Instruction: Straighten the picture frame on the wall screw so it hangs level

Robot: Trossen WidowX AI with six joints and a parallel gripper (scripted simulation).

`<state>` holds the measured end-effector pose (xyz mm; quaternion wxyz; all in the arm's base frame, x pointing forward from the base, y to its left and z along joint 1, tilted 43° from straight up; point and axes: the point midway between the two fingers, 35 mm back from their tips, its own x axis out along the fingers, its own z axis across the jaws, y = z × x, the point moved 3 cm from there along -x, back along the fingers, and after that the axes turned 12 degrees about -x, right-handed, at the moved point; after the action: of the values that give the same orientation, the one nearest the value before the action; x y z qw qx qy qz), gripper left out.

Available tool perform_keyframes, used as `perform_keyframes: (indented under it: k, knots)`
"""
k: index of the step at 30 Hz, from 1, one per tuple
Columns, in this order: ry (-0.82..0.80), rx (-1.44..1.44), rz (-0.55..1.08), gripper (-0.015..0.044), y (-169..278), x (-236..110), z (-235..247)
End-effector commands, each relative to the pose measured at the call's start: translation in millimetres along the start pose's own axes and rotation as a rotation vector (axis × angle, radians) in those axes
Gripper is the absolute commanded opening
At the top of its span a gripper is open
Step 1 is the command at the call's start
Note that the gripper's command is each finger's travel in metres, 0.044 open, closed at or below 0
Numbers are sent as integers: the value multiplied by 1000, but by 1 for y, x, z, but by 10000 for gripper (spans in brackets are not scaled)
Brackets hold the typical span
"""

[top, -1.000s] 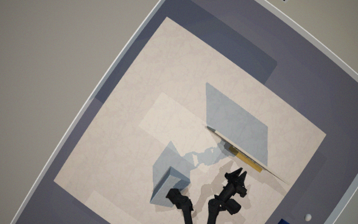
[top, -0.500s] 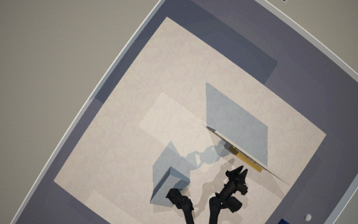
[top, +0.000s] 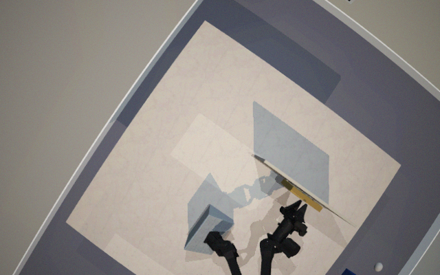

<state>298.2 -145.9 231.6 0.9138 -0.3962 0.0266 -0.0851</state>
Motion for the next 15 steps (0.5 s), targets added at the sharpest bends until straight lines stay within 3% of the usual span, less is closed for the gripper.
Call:
perform_keyframes:
  k: [1,15]
  knots:
    - [-3,-6,-3,260,0,6,1]
    - [-3,-6,-4,260,0,22,1]
